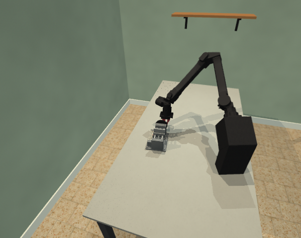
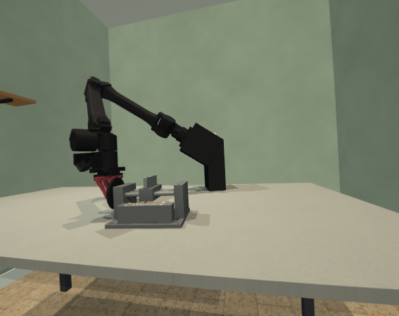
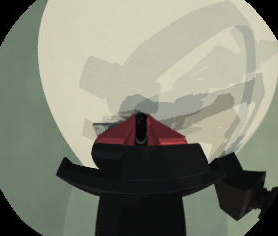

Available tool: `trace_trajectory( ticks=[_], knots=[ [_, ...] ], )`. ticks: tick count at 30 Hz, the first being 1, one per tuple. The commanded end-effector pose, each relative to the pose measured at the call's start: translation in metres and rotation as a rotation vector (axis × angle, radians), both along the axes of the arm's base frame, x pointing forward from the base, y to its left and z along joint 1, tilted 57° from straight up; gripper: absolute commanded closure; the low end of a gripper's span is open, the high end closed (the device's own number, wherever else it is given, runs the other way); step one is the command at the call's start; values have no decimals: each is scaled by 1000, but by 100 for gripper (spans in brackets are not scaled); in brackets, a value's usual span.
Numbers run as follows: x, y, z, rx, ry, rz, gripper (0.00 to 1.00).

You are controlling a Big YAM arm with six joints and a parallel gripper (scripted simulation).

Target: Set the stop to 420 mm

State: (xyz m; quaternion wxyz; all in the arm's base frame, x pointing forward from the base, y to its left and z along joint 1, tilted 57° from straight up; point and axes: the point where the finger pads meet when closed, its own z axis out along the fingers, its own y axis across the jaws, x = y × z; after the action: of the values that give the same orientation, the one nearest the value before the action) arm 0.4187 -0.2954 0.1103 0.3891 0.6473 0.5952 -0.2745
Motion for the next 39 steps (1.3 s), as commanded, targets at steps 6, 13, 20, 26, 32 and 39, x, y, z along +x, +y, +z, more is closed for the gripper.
trace_trajectory(
  ticks=[6, 13, 20, 26, 32, 39],
  knots=[
    [-4, 22, 15, -7, -9, 7, 94],
    [-10, 18, 17, -7, -9, -9, 94],
    [6, 31, 33, -14, -32, 7, 94],
    [4, 38, 34, -11, -24, 8, 94],
    [5, 40, 35, -11, -24, 8, 94],
    [19, 48, 39, -9, -18, 8, 94]
  ],
)
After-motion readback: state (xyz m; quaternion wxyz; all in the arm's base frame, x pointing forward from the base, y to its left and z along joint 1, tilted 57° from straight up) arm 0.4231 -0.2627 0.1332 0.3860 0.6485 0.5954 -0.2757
